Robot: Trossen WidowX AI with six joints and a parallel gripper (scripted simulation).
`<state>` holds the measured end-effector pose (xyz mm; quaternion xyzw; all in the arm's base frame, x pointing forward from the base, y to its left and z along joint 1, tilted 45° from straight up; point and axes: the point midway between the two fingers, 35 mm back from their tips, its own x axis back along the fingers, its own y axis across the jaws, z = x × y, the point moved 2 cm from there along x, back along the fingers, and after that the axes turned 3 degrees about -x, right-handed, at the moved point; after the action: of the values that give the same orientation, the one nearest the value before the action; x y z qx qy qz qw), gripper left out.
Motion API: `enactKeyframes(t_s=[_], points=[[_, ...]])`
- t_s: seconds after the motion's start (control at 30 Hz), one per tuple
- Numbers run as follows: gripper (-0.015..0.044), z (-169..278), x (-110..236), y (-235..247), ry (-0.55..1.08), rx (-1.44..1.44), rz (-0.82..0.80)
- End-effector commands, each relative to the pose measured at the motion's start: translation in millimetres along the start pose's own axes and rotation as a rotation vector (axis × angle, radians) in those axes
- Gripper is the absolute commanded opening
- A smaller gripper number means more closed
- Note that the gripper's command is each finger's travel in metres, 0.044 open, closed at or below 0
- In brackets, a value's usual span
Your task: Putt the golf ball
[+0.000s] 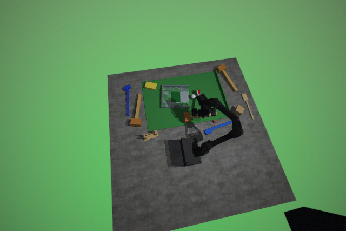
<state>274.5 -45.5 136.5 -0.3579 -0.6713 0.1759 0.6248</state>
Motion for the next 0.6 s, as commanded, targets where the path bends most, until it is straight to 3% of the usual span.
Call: enactKeyframes(t_s=[0.0, 0.47, 0.57], points=[[0.0, 2, 1, 8, -0.006, -0.015, 0.003], [0.0, 1, 57, 8, -0.005, -0.014, 0.001], [0.0, 2, 53, 7, -0.002, -0.013, 0.004]])
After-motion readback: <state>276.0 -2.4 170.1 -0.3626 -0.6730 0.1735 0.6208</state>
